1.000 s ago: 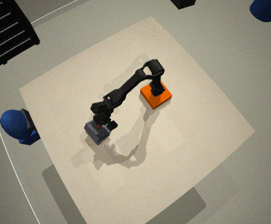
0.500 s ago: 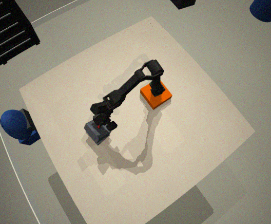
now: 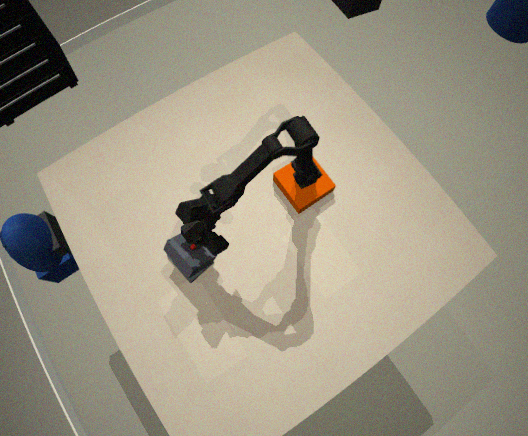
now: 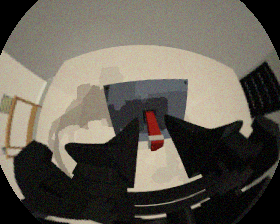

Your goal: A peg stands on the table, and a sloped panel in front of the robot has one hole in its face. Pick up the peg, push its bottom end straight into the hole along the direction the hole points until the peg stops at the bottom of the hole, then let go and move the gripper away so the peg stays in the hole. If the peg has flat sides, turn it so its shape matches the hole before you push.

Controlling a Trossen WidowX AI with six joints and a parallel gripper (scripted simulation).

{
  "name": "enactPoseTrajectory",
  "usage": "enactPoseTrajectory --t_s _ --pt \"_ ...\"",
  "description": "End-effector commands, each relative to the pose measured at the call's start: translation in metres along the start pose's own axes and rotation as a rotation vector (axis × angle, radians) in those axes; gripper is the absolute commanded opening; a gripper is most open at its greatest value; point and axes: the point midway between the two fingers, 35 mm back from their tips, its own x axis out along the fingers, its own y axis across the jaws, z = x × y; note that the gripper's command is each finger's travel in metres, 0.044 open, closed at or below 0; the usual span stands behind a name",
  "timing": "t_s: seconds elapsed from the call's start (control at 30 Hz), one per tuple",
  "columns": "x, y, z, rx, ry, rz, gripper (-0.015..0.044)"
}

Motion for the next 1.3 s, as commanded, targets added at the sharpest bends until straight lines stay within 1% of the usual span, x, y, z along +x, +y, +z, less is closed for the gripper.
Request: enactPoseTrajectory --t_s 0.0,0.2,1.27 --pt "0.0 0.0 0.0 0.0 0.0 -0.001 0.0289" --pt "-0.004 0.0 0.001 0.0 0.001 -0.001 0.044" --pt "-0.055 -0.002 0.005 0.005 0.011 -0.004 0.044"
